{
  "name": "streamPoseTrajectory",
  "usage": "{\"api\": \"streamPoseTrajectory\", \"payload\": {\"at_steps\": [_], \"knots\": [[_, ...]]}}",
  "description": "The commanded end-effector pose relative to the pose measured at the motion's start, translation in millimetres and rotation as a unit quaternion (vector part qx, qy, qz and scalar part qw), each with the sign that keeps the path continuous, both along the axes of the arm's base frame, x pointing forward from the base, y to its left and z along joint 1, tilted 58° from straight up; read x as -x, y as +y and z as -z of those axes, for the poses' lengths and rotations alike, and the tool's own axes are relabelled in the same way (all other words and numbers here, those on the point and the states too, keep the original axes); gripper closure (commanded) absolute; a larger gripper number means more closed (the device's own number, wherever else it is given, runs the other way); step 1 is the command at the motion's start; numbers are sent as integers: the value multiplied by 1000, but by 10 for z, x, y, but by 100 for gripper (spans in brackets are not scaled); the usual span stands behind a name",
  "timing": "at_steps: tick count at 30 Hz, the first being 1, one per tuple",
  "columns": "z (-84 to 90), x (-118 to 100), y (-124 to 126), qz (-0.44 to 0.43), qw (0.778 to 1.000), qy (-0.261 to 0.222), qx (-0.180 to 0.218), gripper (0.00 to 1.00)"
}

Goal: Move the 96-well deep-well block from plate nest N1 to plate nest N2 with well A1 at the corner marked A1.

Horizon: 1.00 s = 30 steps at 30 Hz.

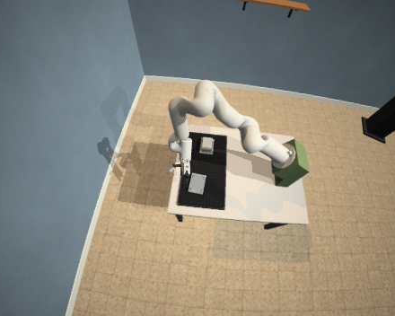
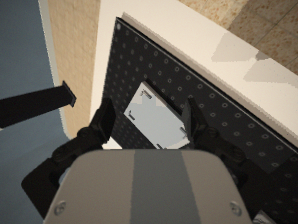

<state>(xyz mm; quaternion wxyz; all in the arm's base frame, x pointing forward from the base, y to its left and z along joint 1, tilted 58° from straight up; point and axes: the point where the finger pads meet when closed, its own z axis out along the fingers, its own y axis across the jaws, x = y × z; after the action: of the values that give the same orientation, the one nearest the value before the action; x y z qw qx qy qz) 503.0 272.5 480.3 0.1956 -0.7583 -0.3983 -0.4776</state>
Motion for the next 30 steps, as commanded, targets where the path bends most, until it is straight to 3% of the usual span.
{"api": "streamPoseTrajectory", "payload": {"at_steps": [1,15,19,30], "knots": [[41,-54,-161,37,999,31,-23,0],[210,-195,-715,130,983,100,-84,0],[215,-199,-733,130,983,100,-84,0],[348,-262,-1178,221,950,162,-150,0]]}}
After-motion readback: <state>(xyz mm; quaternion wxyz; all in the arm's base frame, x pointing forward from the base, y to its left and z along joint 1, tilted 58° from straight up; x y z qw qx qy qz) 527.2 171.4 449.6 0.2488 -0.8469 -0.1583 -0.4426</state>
